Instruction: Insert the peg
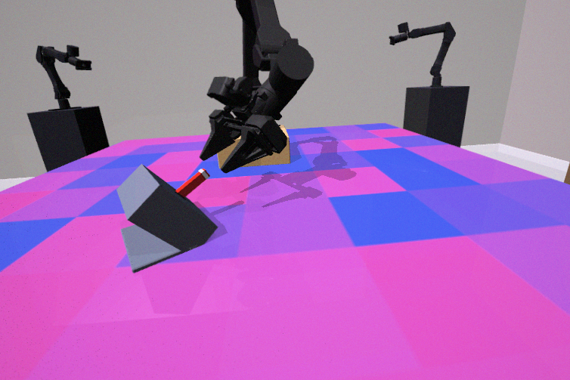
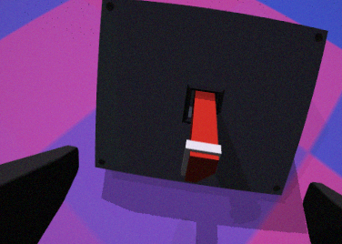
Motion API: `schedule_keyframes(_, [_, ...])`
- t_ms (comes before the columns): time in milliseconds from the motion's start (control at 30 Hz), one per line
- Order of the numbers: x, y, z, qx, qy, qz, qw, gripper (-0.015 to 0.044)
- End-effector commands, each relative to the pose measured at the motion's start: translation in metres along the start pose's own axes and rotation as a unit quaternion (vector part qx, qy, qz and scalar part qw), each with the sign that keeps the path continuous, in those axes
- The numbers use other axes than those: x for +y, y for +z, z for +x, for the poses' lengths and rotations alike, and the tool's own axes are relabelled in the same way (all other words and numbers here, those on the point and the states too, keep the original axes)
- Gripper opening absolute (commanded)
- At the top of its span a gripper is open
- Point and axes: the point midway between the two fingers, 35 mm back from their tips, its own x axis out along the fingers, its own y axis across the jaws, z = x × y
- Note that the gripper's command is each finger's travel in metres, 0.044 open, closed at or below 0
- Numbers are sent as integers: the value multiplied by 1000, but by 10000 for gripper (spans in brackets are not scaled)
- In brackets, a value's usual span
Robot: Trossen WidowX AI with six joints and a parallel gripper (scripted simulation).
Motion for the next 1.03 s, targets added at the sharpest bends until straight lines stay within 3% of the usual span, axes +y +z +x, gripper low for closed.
schedule_keyframes(0, [1,4,-10,-4,3,7,1000,440])
schedule_keyframes(1000, [0,-7,-53,-4,4,4,1000,440])
